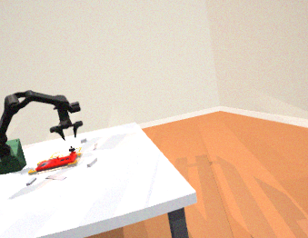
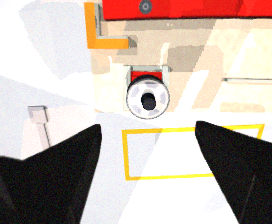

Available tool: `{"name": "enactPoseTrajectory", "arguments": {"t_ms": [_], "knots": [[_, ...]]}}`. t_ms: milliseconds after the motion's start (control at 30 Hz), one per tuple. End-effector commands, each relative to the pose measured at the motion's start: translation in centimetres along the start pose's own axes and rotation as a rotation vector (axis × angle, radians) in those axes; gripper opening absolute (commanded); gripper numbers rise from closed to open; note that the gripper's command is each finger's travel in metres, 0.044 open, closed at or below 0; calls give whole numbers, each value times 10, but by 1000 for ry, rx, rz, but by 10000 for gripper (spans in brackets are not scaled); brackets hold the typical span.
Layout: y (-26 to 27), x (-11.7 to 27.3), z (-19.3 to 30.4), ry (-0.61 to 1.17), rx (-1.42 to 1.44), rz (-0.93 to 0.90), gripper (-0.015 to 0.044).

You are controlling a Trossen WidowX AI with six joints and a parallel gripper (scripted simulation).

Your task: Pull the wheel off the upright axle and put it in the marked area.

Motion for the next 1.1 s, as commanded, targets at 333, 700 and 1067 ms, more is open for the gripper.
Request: {"name": "enactPoseTrajectory", "arguments": {"t_ms": [333,700,1067], "knots": [[-4,-62,-4,-10,5,13,300],[-4,-59,-4,-4,0,21,155],[-4,-57,-4,-4,0,20,0]]}}
Point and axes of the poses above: the point midway between the two fingers, 35 mm back from their tips, its own x axis back along the fingers, its own y axis across the jaws, z = x × y, the point moved 5 cm from there along x, back along the fingers, and after that the axes turned 11 degrees about x, right-handed, at the moved point
